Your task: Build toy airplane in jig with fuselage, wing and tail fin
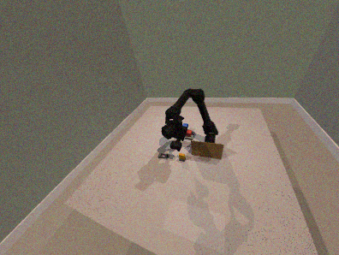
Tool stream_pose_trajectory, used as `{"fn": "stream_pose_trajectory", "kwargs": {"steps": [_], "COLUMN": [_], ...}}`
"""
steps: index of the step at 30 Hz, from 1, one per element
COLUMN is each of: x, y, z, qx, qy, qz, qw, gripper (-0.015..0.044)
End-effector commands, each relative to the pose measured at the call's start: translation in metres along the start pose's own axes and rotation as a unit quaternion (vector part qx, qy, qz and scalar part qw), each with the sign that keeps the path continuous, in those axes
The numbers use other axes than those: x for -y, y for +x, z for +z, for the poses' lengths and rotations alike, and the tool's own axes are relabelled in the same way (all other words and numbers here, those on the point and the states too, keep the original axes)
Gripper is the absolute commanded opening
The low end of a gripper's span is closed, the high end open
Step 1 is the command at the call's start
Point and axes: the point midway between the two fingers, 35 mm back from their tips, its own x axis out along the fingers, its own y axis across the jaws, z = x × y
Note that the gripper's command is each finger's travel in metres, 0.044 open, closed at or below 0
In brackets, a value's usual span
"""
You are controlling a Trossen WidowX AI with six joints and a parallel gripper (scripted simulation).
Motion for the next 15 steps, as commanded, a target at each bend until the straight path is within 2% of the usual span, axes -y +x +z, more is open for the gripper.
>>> {"fn": "stream_pose_trajectory", "kwargs": {"steps": [1,4,8,15], "x": [-0.003,-0.004,-0.003,-0.003], "y": [0.001,0.011,0.056,0.072], "z": [0.000,0.001,0.000,0.000], "qx": [-0.004,-0.003,-0.003,-0.003], "qy": [0.015,0.015,0.016,0.016], "qz": [0.004,0.004,0.003,0.003], "qw": [1.000,1.000,1.000,1.000], "gripper": [0.0440,0.0440,0.0440,0.0440]}}
